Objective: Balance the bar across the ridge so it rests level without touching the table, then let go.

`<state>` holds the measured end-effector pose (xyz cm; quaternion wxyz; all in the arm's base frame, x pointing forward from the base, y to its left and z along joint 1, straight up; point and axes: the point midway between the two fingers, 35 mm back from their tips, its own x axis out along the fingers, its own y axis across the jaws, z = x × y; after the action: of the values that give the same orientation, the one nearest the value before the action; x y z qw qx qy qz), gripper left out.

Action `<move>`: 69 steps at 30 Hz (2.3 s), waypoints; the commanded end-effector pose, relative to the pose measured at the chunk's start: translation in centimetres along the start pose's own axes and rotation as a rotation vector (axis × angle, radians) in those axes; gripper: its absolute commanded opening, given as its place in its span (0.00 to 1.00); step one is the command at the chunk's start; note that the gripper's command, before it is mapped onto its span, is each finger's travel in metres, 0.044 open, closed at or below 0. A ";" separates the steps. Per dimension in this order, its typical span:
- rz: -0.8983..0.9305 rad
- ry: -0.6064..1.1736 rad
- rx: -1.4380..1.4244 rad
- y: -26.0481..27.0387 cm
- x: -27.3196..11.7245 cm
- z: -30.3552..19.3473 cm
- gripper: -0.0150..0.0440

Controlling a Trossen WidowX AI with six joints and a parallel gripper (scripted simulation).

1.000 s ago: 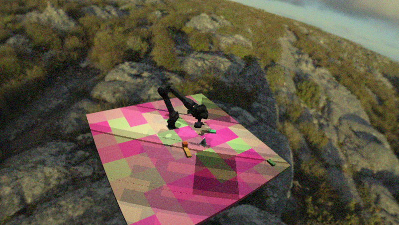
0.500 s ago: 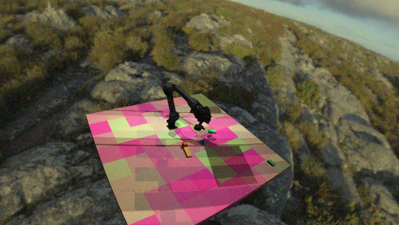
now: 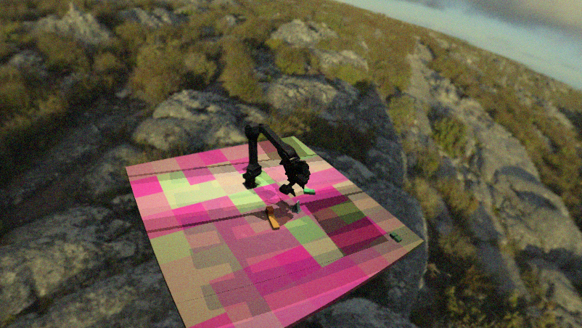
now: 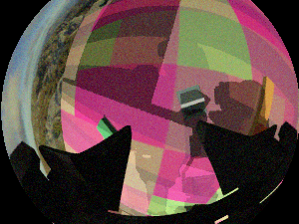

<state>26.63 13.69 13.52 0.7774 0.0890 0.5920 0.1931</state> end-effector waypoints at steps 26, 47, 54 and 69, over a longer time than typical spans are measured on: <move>-0.371 0.134 0.309 -13.9 -5.4 4.9 0.79; -0.437 0.183 0.377 -19.7 -1.0 3.2 0.79; -0.437 0.183 0.377 -19.9 -0.5 3.0 0.79; -0.437 0.184 0.377 -20.7 1.5 2.5 0.79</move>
<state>33.56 -4.27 5.98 0.7159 0.0879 0.6874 -0.0851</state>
